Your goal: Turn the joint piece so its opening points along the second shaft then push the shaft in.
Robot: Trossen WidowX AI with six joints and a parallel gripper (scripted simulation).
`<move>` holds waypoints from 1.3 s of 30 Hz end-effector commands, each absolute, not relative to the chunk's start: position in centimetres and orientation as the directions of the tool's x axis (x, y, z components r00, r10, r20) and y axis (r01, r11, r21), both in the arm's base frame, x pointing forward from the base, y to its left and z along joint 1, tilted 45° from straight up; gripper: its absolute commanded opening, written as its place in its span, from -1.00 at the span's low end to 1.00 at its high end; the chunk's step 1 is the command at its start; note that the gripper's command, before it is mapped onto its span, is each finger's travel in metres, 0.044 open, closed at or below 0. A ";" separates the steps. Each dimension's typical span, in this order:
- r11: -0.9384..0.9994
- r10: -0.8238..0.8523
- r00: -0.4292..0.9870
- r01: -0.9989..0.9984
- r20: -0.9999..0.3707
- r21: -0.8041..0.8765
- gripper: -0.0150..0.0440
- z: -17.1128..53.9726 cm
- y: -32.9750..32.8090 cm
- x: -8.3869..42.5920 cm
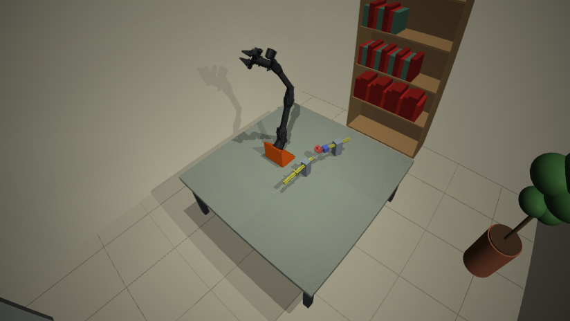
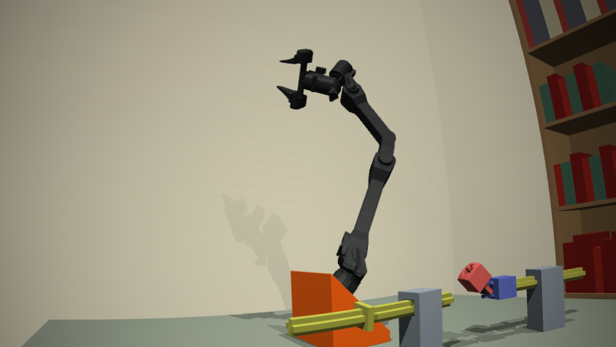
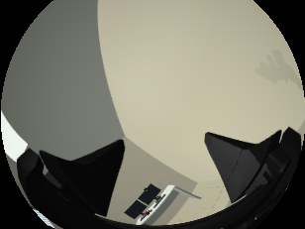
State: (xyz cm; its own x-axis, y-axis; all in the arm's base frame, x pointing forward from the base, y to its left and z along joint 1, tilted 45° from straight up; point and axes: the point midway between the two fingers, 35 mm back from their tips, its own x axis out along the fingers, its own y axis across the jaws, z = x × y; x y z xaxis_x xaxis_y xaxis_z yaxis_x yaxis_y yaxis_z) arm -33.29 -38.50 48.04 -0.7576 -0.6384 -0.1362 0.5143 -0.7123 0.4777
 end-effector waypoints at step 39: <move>-0.160 -0.736 -0.001 0.972 -0.677 0.171 1.00 31.2 -46.1 -5.0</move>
State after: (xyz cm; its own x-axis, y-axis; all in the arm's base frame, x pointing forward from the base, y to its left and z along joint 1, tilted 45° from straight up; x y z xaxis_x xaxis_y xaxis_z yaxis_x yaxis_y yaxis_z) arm -7.06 -46.70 31.84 -0.0562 -0.7541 -0.6543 0.9581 -0.2250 0.1771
